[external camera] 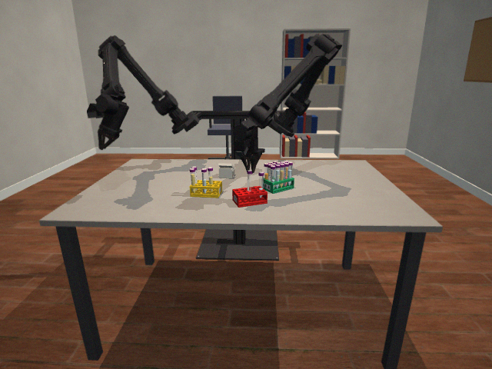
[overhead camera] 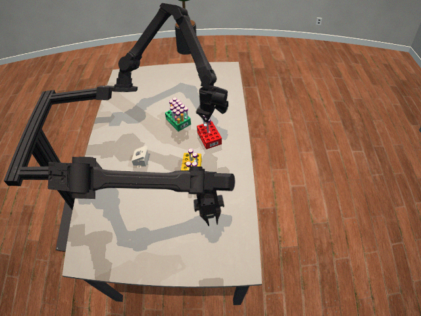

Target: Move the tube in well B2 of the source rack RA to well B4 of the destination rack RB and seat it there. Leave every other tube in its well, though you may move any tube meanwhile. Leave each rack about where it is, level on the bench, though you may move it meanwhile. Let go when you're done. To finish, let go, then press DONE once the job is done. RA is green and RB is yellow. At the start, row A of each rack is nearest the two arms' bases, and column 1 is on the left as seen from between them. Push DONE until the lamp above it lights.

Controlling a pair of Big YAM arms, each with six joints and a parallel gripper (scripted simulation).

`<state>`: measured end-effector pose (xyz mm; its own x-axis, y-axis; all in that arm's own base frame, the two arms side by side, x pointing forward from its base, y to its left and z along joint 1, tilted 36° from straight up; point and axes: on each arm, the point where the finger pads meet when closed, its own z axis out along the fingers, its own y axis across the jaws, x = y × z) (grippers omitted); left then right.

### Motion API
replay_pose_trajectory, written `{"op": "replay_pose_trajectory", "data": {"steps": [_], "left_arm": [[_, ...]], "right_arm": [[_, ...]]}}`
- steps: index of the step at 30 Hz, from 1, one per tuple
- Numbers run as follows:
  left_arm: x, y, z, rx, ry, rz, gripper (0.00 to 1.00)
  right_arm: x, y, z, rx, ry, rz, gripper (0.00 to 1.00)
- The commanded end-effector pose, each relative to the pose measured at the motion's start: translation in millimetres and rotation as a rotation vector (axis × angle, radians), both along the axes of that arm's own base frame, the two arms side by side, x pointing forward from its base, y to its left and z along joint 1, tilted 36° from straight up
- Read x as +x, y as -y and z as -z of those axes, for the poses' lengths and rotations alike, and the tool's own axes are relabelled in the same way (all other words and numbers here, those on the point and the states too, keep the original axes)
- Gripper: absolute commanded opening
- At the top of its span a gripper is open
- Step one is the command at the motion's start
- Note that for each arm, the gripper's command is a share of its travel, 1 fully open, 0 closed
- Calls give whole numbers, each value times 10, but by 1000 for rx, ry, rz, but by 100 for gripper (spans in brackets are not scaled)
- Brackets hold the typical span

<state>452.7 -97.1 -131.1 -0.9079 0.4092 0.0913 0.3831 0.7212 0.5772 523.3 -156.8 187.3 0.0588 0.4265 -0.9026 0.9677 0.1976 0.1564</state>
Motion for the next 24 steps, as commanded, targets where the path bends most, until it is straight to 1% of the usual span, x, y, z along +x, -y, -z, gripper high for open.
{"op": "replay_pose_trajectory", "data": {"steps": [1, 15, 24], "left_arm": [[119, -73, 95, -1, 4, -7, 0], [85, -127, 158, 3, -3, -7, 0], [11, -186, 218, 8, -17, -7, 0]], "right_arm": [[71, -18, -118, -1, 29, -3, 30], [71, -18, -118, -1, 29, -3, 30], [71, -18, -118, -1, 29, -3, 30]]}}
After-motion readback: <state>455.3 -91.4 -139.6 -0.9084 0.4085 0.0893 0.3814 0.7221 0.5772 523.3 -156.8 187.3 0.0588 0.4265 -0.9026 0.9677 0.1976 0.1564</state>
